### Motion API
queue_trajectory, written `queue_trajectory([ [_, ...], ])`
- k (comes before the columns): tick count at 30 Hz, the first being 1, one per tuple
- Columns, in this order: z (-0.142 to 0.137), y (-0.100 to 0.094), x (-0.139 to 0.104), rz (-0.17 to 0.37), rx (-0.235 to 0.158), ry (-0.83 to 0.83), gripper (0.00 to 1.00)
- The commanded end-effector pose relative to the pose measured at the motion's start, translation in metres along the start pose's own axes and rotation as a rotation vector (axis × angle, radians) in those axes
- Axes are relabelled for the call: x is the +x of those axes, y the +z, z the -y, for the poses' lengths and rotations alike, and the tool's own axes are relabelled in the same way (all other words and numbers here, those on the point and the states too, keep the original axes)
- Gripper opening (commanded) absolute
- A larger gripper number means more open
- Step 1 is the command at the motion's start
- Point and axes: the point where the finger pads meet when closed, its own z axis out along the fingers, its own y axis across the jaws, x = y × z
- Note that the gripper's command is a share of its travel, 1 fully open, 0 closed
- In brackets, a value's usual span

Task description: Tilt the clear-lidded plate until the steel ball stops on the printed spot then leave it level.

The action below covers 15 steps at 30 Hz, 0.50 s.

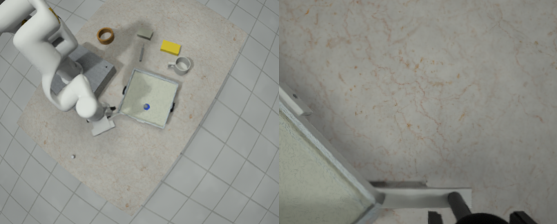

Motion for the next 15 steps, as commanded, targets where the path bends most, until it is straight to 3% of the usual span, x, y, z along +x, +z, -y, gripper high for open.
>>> queue_trajectory([
  [1, 0.0008, -0.0014, 0.0014, -0.005, 0.002, -0.001, 0.00],
  [15, 0.0007, -0.0012, 0.0001, -0.005, 0.002, -0.002, 0.00],
])
